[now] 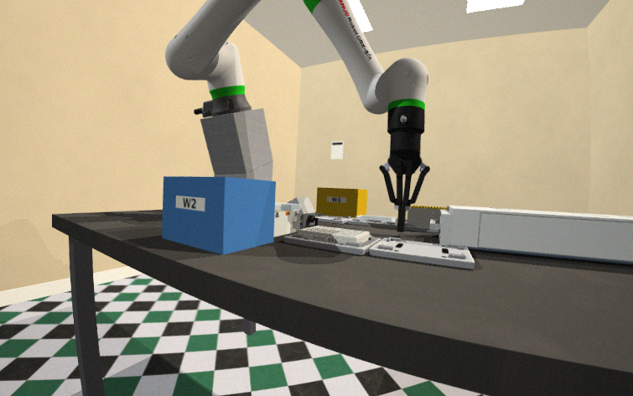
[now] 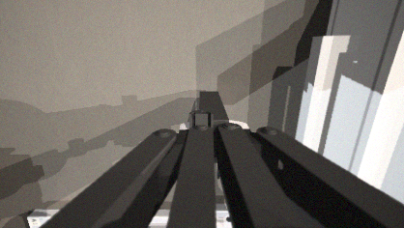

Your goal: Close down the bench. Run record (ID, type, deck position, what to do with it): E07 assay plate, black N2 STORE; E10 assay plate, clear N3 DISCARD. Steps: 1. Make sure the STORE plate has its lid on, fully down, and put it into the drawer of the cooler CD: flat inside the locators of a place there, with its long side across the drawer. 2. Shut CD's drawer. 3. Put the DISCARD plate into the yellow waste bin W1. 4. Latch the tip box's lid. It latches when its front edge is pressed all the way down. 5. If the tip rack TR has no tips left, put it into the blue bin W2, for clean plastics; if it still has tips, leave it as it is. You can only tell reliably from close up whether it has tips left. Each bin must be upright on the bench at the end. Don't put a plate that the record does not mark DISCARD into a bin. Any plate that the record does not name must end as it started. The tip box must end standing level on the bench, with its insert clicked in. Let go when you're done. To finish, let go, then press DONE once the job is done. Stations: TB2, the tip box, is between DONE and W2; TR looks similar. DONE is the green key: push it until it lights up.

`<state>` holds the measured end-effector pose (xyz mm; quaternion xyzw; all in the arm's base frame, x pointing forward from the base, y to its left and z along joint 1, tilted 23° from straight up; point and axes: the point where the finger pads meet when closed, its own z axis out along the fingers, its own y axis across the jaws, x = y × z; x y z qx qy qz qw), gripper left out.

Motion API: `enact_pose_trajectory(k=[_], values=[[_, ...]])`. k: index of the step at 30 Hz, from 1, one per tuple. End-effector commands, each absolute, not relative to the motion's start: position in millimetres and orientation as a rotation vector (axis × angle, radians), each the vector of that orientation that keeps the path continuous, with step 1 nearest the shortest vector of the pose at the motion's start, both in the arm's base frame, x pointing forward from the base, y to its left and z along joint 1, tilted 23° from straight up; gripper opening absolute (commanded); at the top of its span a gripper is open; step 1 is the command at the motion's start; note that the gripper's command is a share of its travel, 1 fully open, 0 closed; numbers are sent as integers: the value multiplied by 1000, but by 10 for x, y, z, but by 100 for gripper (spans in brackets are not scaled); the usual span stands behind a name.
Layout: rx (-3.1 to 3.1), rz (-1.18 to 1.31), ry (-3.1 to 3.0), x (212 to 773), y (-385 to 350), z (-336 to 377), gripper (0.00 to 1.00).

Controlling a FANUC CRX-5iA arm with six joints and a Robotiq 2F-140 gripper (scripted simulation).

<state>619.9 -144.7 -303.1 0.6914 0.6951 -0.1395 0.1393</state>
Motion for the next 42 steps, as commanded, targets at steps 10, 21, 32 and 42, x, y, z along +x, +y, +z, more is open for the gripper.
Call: enact_pose_trajectory(k=[10,21,32,42], values=[[1997,-401,2009,6208,-1385,-2888,10],[1997,-401,2009,6208,-1329,-2752,10],[1997,-401,2009,6208,-1282,-2642,10],[1997,-401,2009,6207,-1241,-2544,10]])
